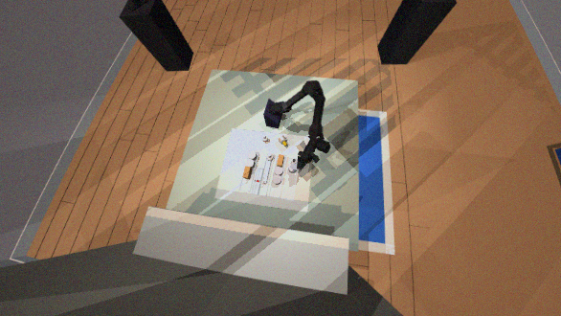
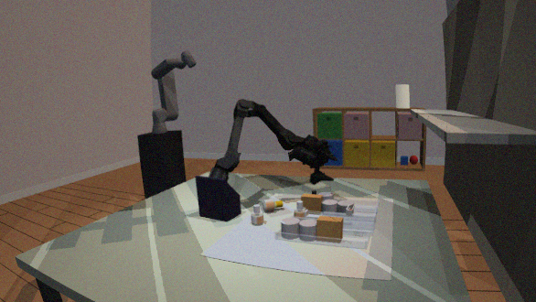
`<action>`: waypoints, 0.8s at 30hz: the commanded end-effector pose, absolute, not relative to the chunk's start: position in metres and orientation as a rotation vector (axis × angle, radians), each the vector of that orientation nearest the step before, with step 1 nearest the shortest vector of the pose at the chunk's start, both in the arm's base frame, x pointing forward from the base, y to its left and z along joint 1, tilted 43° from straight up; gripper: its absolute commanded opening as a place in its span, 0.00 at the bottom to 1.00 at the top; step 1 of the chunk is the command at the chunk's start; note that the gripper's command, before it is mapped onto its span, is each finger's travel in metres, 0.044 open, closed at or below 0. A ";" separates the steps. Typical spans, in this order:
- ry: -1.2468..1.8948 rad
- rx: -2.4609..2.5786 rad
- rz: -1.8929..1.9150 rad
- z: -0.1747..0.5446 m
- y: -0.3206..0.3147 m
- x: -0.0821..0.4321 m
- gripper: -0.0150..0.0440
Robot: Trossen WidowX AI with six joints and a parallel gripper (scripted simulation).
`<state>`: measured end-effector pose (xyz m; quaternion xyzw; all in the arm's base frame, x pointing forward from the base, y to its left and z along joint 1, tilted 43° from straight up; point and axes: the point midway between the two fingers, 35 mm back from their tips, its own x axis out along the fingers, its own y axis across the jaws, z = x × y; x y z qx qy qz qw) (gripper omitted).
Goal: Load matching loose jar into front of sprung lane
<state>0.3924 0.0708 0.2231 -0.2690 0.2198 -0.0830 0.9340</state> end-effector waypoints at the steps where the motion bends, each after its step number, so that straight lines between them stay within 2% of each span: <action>1: 0.552 -0.536 -0.187 0.198 0.028 0.398 1.00; 6: 0.657 -0.533 -0.174 0.172 0.000 0.395 1.00; 10: 0.865 -0.521 -0.119 0.122 -0.041 0.377 1.00; 16: 1.157 -0.398 -0.001 0.053 -0.095 0.325 1.00; 24: 1.403 0.043 0.251 0.000 -0.103 0.240 1.00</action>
